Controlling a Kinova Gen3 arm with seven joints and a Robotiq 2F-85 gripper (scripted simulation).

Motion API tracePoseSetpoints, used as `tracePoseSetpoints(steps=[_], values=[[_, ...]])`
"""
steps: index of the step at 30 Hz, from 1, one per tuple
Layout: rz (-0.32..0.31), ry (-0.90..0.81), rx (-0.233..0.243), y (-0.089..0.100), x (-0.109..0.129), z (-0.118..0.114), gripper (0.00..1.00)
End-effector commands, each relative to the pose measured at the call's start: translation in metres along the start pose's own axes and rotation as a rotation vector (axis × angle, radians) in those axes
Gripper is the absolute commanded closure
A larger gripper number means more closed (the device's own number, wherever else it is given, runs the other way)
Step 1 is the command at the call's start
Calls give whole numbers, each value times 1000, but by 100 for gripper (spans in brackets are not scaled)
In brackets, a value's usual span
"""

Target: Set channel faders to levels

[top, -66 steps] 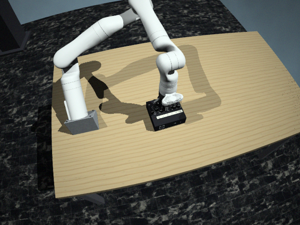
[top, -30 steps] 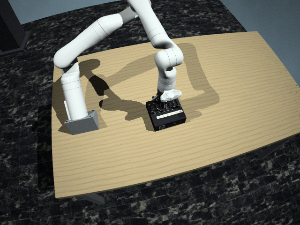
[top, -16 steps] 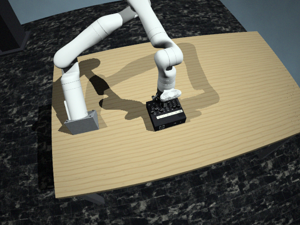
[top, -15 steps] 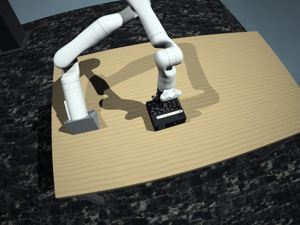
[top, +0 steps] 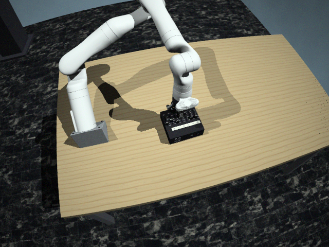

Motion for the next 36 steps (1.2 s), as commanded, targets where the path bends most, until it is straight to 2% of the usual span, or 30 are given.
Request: tracePoseSetpoints(steps=[1,30,36], values=[[0,1,2,1,0,0,100],[0,1,2,1,6,-1,100],[0,1,2,7,6,-1,100]])
Point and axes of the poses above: the point where the finger pads meet when closed, its own y axis back along the fingers, its own z axis across the jaws, x = y × z, the point moved 8 cm from there along y, back along the fingers, and after that the axes turned 9 degrees about -y, right-handed, at the moved point
